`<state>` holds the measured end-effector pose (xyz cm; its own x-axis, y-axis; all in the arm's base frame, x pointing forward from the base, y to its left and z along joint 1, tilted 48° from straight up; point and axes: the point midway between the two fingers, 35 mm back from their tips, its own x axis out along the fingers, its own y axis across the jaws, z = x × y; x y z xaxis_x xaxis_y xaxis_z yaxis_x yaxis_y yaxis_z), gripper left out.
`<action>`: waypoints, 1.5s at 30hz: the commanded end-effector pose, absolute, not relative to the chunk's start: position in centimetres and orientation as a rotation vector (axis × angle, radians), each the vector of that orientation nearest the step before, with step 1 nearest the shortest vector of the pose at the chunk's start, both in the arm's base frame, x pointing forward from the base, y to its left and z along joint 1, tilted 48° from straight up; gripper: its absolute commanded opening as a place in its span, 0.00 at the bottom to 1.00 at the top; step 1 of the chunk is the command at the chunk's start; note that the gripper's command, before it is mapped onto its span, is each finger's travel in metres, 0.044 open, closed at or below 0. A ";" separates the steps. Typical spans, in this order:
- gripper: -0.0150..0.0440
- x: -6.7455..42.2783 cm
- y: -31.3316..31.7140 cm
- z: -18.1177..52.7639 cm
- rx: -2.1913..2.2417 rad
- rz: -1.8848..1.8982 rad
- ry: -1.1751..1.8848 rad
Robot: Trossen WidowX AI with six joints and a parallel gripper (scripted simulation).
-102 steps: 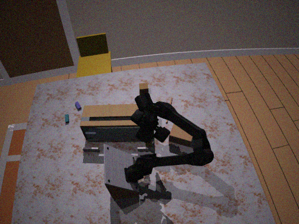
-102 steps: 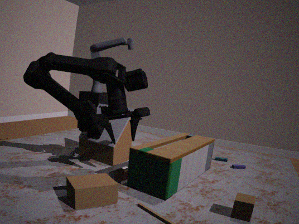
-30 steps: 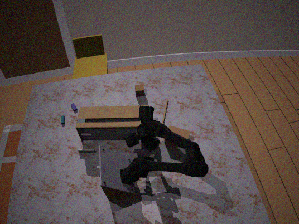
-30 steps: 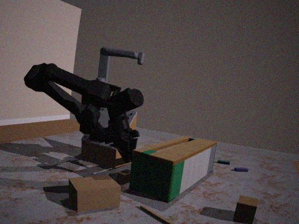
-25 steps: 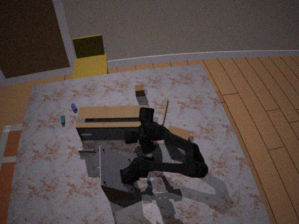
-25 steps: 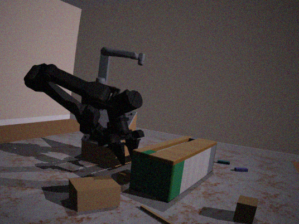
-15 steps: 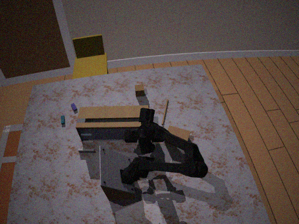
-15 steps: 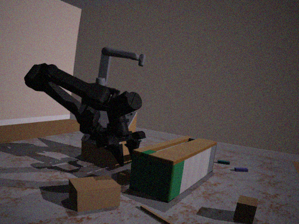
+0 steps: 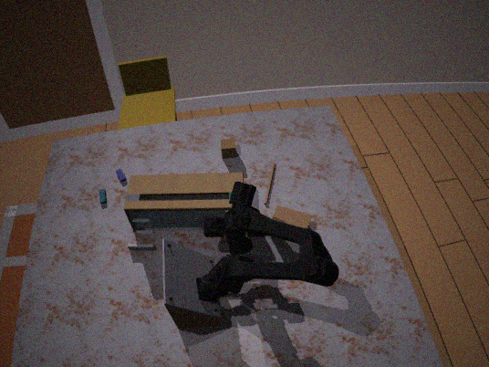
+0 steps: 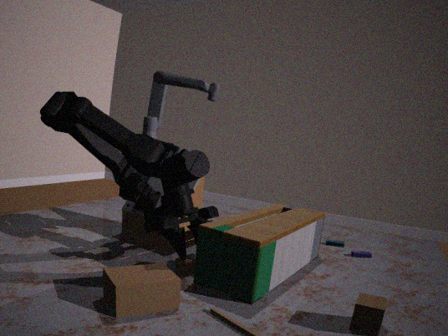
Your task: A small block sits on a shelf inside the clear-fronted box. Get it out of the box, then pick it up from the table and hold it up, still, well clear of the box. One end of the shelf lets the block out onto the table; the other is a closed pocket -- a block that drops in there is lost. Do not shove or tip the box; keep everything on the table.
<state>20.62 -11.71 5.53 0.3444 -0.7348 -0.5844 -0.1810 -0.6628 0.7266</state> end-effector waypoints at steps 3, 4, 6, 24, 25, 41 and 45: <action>0.74 20.3 -12.3 4.6 2.053 -1.320 -0.786; 0.74 20.3 -12.4 4.5 2.053 -1.320 -0.786; 0.74 20.3 -12.7 4.3 2.052 -1.319 -0.786; 0.60 19.8 -14.3 3.2 2.045 -1.306 -0.790; 0.56 19.8 -14.3 3.2 2.045 -1.306 -0.790; 0.25 20.6 -12.6 4.6 2.027 -1.306 -0.751; 0.25 20.7 -11.6 5.5 2.039 -1.312 -0.766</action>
